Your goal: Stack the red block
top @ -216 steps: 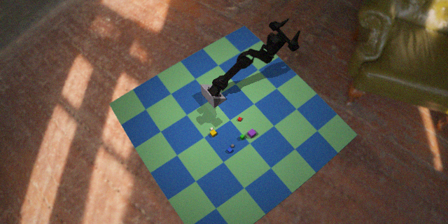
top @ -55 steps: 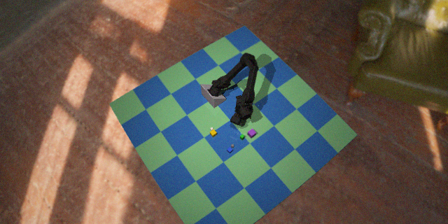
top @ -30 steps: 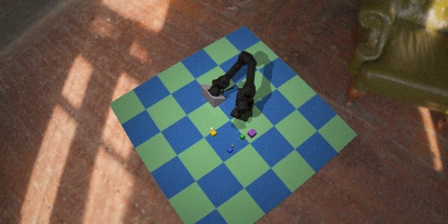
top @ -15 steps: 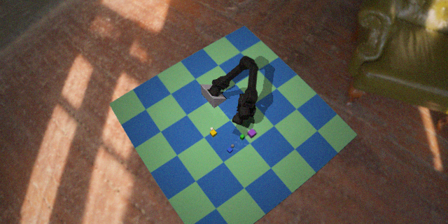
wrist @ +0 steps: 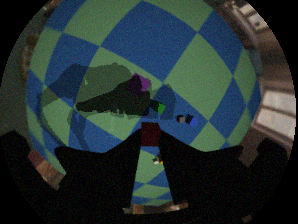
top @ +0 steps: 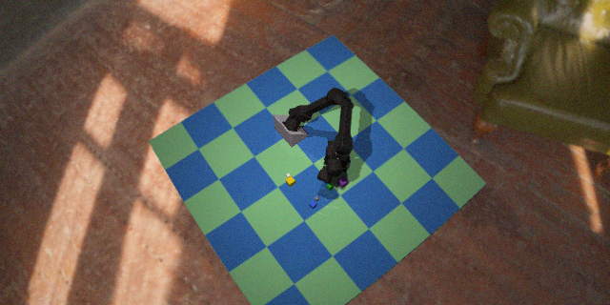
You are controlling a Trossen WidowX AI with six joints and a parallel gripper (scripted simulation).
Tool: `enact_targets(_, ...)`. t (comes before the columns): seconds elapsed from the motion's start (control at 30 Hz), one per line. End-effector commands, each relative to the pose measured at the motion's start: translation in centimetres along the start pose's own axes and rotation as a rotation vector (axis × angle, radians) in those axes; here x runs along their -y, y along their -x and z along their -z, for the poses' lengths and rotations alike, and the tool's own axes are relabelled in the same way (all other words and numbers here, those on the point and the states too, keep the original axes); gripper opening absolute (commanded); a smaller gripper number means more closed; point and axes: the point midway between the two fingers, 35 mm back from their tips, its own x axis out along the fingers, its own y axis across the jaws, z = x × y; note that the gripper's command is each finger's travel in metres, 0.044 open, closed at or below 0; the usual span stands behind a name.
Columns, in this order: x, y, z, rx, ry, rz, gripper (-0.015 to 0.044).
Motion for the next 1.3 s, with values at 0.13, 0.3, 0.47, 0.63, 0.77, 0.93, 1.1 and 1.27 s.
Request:
enact_targets(0.13, 2.6, -0.4, -1.4, 0.001, 0.004, 0.007, 0.0000)
enact_targets(0.3, 2.7, -1.0, -1.4, 0.001, 0.005, 0.007, 0.0000)
enact_targets(0.47, 2.7, -3.4, -1.5, 0.001, 0.005, 0.007, 0.0000)
enact_targets(0.63, 2.7, -5.0, -1.4, 0.002, 0.005, 0.006, 0.0000)
enact_targets(0.77, 2.8, -5.9, -1.4, 0.002, 0.005, 0.006, 0.0000)
enact_targets(0.93, 2.8, -8.0, -1.4, 0.002, 0.005, 0.005, 0.0000)
enact_targets(1.1, 2.8, -8.0, -1.4, 0.003, 0.005, 0.005, 0.0000)
enact_targets(1.27, 2.8, -8.1, -1.4, 0.003, 0.005, 0.005, 0.0000)
